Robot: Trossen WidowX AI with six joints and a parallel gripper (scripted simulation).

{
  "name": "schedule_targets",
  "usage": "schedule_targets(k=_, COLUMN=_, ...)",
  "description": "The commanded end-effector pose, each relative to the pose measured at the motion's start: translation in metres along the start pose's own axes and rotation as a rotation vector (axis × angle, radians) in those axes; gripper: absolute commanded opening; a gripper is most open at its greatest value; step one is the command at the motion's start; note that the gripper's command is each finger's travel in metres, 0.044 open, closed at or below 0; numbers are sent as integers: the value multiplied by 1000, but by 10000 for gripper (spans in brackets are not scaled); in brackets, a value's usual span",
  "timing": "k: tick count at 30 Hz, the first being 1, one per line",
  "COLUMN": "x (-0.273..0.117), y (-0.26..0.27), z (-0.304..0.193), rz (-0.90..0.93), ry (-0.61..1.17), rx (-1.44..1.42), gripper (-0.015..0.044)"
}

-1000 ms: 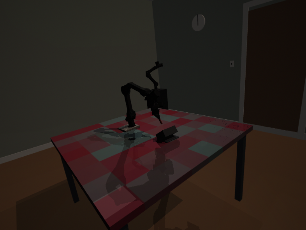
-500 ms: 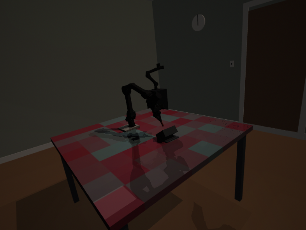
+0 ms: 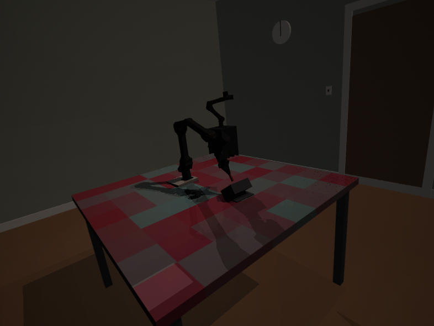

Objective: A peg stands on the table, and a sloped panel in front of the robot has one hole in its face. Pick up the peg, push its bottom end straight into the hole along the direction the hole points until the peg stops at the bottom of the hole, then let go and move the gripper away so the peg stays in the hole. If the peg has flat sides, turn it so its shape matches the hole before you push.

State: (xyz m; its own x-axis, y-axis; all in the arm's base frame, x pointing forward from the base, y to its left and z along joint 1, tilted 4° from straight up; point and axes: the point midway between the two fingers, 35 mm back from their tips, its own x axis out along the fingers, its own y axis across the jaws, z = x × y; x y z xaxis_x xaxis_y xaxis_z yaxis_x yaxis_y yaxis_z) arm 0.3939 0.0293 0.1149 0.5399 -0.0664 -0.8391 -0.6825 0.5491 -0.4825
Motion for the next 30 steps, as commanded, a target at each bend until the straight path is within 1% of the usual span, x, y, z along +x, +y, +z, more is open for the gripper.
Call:
schedule_targets(k=1, x=8, y=2, z=-1, rz=8, ry=2, rx=-4, gripper=0)
schedule_targets(k=8, x=14, y=3, z=-2, rz=8, ry=2, rx=-4, gripper=0)
schedule_targets(k=30, x=9, y=2, z=-1, rz=-2, ry=-1, rx=0, gripper=0)
